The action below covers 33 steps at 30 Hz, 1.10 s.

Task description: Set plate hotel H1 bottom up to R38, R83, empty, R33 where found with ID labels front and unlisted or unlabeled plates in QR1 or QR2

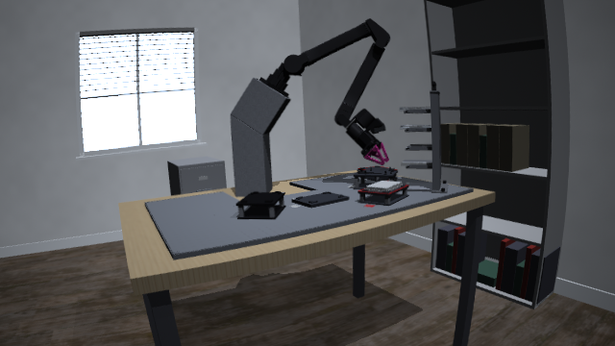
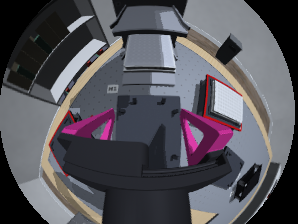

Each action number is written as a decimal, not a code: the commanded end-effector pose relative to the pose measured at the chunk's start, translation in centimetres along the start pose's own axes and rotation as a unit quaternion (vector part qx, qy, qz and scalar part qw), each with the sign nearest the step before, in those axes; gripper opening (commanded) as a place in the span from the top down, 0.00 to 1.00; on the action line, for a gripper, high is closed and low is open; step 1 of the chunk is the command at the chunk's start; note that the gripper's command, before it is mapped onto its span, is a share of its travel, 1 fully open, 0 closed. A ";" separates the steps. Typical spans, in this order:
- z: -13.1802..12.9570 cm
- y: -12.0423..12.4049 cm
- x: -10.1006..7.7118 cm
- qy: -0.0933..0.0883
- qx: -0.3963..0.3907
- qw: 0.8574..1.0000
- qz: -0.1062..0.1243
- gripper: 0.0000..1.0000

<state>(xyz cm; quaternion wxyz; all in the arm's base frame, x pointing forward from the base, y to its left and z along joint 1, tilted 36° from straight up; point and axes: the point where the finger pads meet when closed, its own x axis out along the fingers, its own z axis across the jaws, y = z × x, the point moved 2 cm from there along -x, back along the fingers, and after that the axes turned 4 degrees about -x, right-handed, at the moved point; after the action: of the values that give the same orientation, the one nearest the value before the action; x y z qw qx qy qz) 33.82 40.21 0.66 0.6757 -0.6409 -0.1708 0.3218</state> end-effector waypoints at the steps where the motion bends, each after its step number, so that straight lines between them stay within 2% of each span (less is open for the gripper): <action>1: -0.7 -2.0 0.6 0.007 0.005 1.000 -0.013 0.00; 7: -0.8 -2.7 1.3 0.007 0.003 1.000 -0.013 0.00; 9: -0.8 -2.7 1.3 0.007 0.003 1.000 -0.013 0.00; 10: -0.4 -1.6 0.7 0.003 0.002 1.000 -0.005 0.00; 33: -0.4 -1.6 0.7 0.003 0.002 1.000 -0.005 0.00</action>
<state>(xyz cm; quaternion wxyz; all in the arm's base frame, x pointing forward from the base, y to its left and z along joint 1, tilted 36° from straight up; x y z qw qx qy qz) 35.00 40.85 1.65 0.6781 -0.6395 -0.1714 0.3192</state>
